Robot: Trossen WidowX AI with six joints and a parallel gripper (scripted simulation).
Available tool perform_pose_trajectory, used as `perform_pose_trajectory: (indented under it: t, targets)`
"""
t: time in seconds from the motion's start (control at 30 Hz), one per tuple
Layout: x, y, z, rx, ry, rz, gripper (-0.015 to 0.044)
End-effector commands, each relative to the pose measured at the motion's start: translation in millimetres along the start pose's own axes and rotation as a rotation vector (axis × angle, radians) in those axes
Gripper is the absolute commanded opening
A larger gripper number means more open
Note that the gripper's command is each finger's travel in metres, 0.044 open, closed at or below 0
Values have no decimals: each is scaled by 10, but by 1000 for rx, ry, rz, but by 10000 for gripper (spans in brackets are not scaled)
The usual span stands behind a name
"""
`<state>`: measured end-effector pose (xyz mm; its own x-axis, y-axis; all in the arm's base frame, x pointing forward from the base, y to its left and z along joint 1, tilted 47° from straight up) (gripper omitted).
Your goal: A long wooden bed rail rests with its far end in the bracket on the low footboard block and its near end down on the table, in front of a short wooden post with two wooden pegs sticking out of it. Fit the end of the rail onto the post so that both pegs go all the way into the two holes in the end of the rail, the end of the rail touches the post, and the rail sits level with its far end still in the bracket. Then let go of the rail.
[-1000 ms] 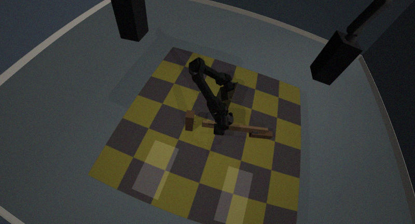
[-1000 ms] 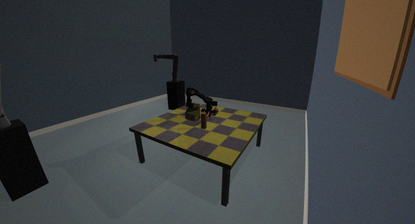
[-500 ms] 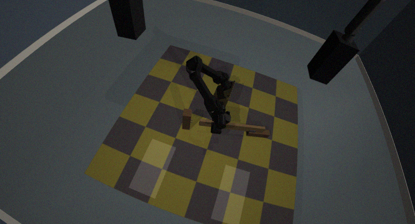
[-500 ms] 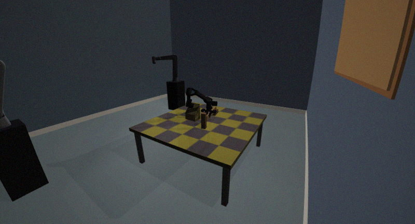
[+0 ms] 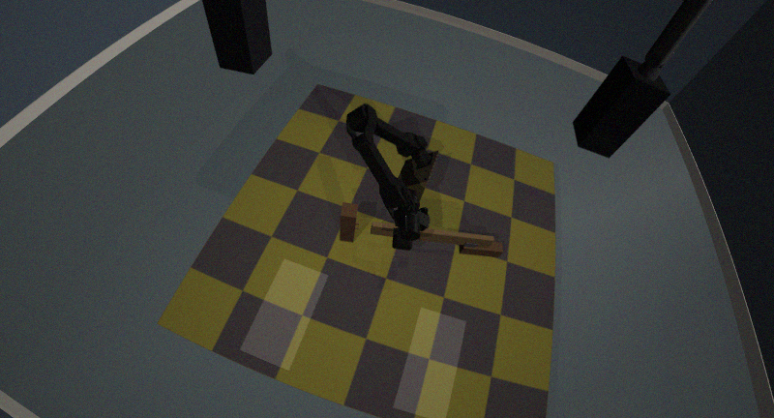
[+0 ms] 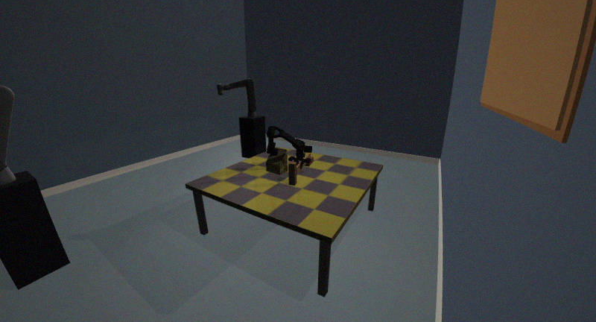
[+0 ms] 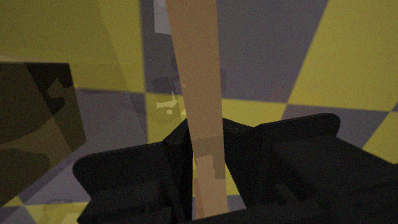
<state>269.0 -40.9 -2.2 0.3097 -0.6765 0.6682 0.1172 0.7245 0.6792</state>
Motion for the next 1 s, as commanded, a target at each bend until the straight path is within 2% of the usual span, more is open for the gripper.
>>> perform_pose_trajectory:
  t: [0.0,0.97]
  targets:
    - [29,18,5,6,0,2,0]
    - [117,35,17,6,0,2,0]
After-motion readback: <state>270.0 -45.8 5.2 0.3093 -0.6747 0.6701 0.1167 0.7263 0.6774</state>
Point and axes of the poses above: the point midway between the two fingers, 35 mm back from their tips, its own y axis back along the fingers, its own z axis across the jaws, x = y × z, the point moved 7 cm from there along y, back along the fingers, and after that the axes turned 9 degrees about y, right-handed, at the moved point
